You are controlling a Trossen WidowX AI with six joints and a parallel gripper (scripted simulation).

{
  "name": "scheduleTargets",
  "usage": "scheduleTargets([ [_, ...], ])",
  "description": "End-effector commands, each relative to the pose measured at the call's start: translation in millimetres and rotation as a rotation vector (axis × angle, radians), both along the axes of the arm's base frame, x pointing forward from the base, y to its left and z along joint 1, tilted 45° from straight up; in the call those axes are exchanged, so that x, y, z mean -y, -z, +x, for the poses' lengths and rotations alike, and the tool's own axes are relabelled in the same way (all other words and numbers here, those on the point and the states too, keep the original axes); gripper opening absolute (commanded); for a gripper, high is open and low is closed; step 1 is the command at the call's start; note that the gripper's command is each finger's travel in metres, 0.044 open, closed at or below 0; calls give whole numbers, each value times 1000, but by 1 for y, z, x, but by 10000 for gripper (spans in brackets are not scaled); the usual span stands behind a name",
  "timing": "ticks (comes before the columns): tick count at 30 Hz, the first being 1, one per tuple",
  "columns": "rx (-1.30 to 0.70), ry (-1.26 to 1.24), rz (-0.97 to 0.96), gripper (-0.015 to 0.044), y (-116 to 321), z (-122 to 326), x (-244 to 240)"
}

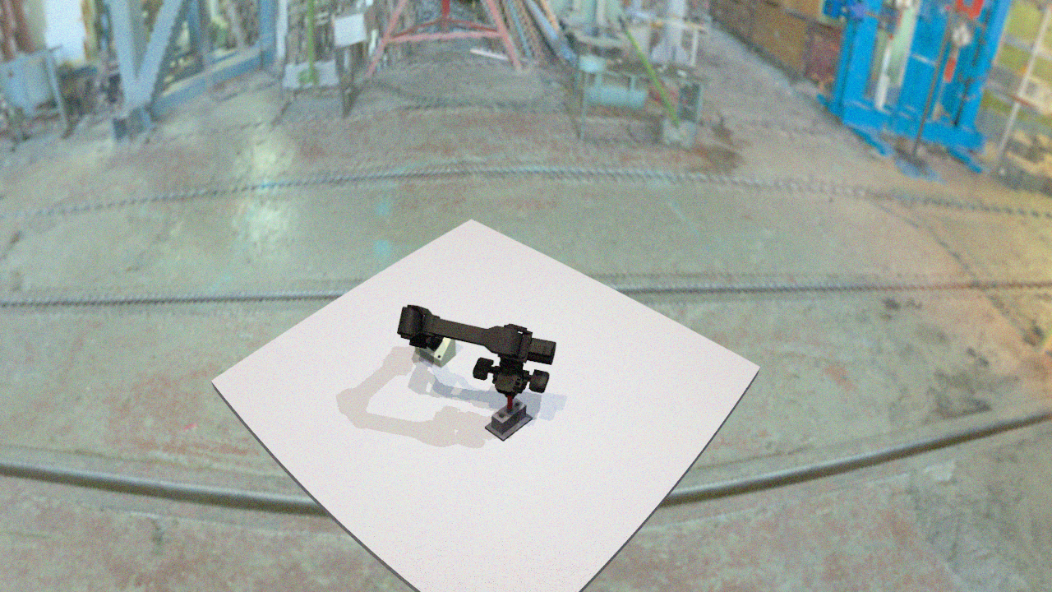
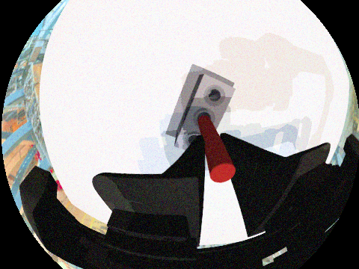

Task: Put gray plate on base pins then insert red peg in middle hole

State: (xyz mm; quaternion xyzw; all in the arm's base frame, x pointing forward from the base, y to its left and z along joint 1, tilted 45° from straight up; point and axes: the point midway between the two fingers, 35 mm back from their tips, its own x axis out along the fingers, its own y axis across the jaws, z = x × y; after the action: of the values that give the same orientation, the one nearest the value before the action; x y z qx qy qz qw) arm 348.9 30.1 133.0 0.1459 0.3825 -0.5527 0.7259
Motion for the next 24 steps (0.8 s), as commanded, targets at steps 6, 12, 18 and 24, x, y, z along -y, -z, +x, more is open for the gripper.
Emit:
scheduleTargets([
  [6, -3, -4, -1, 0, 0, -1, 0],
  [12, -3, -4, -1, 0, 0, -1, 0],
  [18, -3, -5, -3, 0, 2, 0, 3],
  [24, -4, -7, -6, 0, 10, 0, 9],
])
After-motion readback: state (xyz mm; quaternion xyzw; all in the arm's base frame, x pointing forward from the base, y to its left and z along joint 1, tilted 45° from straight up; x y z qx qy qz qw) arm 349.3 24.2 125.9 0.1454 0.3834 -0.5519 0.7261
